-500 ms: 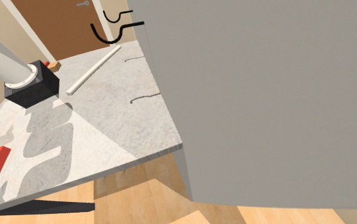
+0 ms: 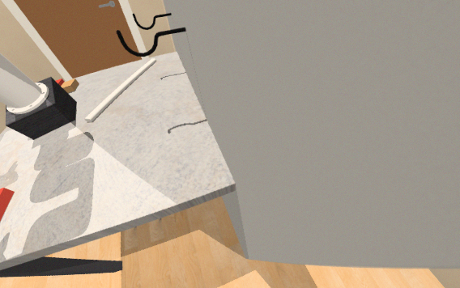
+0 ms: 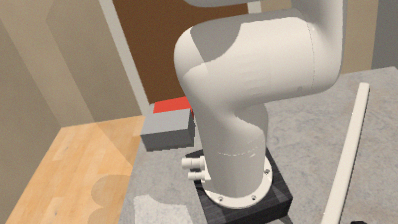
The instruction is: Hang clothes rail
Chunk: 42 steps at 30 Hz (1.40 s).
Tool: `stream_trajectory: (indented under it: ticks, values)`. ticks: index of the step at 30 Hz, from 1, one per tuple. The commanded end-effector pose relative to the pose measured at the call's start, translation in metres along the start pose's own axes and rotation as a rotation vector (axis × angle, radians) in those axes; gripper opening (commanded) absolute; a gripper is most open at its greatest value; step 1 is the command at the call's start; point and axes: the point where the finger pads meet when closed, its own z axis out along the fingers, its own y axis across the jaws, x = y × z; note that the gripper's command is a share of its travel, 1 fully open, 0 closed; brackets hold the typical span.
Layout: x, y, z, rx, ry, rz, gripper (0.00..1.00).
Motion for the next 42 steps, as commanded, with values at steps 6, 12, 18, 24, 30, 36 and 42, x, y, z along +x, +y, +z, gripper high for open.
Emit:
stream_trajectory:
  ticks: [6,12,18,24,30,36,42]
  values:
    - [0.003,0.018,-0.003,0.051,-0.018,-0.068,1.0]
    - [0.009,0.04,-0.002,0.122,-0.034,-0.162,1.0]
    - [0.014,0.057,-0.001,0.174,-0.046,-0.23,1.0]
    - [0.023,0.078,0.002,0.245,-0.061,-0.325,1.0]
    - [0.034,0.098,0.007,0.309,-0.076,-0.408,1.0]
    - [0.04,0.109,0.01,0.348,-0.084,-0.461,1.0]
    - [0.055,0.129,0.018,0.412,-0.098,-0.545,1.0]
